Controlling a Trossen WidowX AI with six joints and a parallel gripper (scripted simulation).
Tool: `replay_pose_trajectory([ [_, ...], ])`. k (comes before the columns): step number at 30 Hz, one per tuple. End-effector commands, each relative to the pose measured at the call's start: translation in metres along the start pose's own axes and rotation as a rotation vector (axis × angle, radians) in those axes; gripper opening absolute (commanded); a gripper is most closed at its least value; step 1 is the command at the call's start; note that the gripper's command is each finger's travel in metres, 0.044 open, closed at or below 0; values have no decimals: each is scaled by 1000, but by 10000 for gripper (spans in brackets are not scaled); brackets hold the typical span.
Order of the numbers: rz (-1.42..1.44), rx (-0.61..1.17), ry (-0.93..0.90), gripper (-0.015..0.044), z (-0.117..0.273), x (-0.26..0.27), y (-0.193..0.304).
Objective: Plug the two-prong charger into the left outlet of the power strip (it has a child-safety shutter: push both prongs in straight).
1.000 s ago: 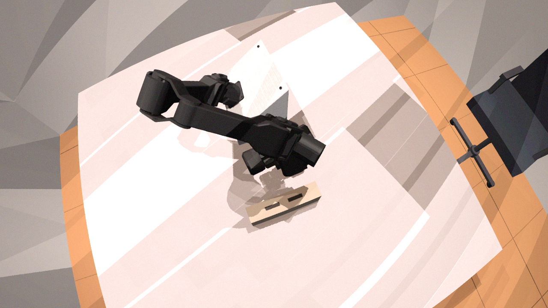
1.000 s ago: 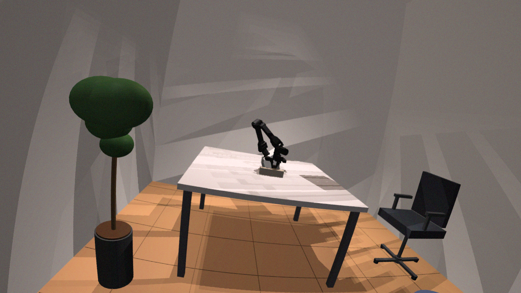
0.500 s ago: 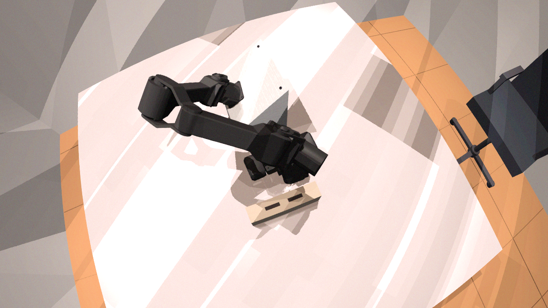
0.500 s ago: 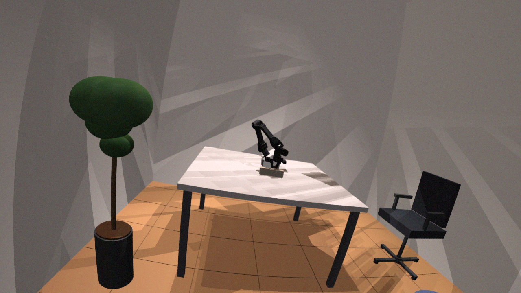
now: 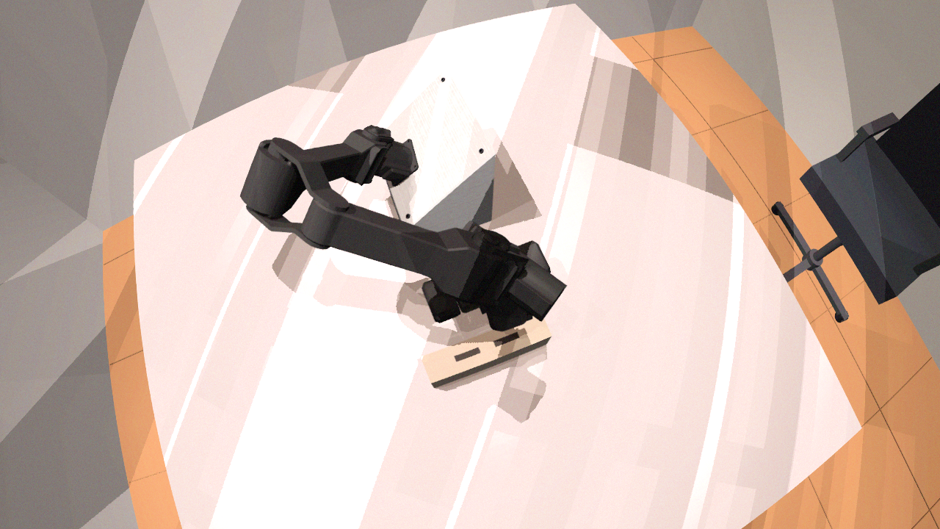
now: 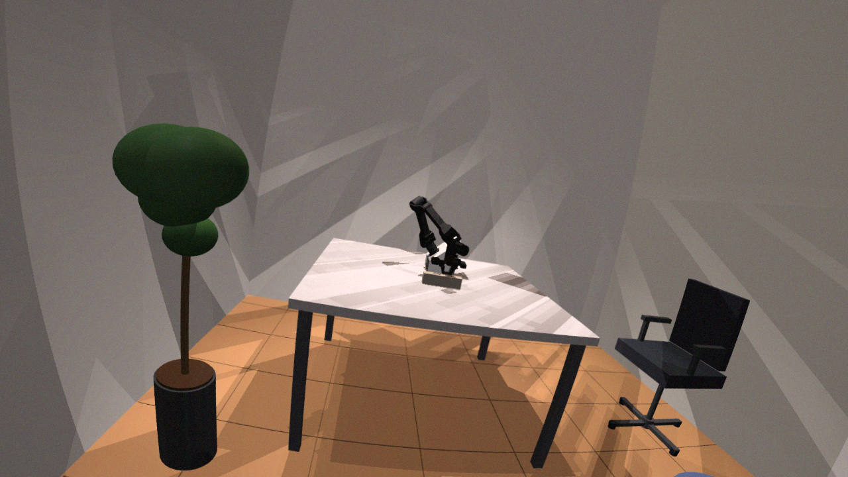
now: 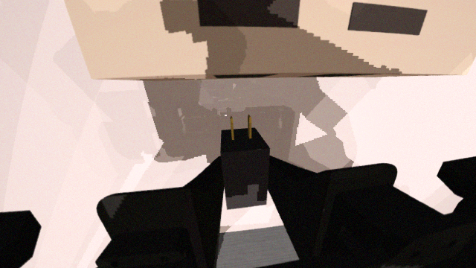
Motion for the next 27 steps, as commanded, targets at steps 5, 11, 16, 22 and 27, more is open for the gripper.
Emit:
replay_pose_trajectory([
  [5,-10,-4,4,0,-1,0,-11],
  [11,-18,-4,4,0,-2,1,-16],
  [16,-18,-4,4,0,-2,1,-16],
  [22,-18,-4,4,0,-2,0,-16],
  [27,-18,-4,4,0,-2,0,-16],
])
Point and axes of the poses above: the point midway between the two fingers, 35 mm back from their tips, its own z axis back along the fingers, its own x axis across the jaws, y = z × x, the point moved 1 cm from there along z, back along the fingers, and after that the axes turned 8 degrees about -z, right-handed, at the moved point
